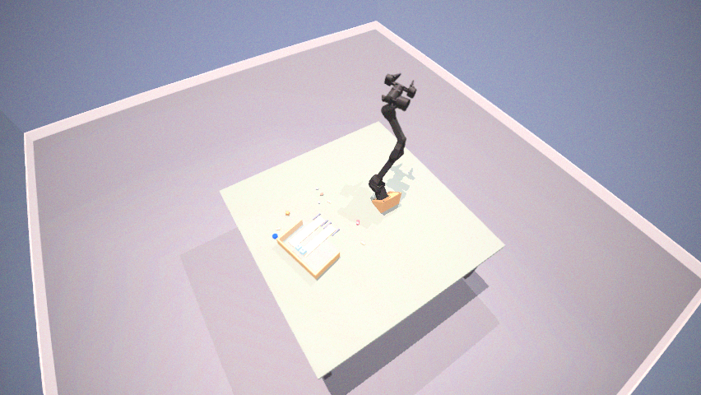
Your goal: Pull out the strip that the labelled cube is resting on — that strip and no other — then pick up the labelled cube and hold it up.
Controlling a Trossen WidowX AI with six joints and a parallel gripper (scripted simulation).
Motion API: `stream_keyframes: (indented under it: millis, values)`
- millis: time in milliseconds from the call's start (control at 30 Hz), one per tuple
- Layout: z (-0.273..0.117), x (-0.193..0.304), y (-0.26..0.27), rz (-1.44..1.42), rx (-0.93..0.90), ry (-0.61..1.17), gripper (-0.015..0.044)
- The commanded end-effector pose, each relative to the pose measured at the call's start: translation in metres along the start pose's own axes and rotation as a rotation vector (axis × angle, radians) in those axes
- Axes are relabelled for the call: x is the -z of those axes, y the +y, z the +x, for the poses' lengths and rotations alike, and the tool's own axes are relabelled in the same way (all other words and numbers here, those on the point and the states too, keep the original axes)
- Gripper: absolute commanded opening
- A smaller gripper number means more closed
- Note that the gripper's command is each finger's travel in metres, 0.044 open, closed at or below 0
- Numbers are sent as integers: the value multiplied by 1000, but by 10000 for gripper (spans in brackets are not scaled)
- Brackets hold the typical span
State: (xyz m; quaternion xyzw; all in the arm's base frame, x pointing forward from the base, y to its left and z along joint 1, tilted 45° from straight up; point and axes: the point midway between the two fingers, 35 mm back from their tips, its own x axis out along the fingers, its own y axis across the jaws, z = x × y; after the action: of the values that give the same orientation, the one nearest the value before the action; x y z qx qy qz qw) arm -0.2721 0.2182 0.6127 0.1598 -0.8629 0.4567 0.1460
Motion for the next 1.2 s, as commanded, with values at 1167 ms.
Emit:
stream_keyframes:
  millis: [1167]
  values:
    - [-322,-282,-367,-1284,1476,457,400]
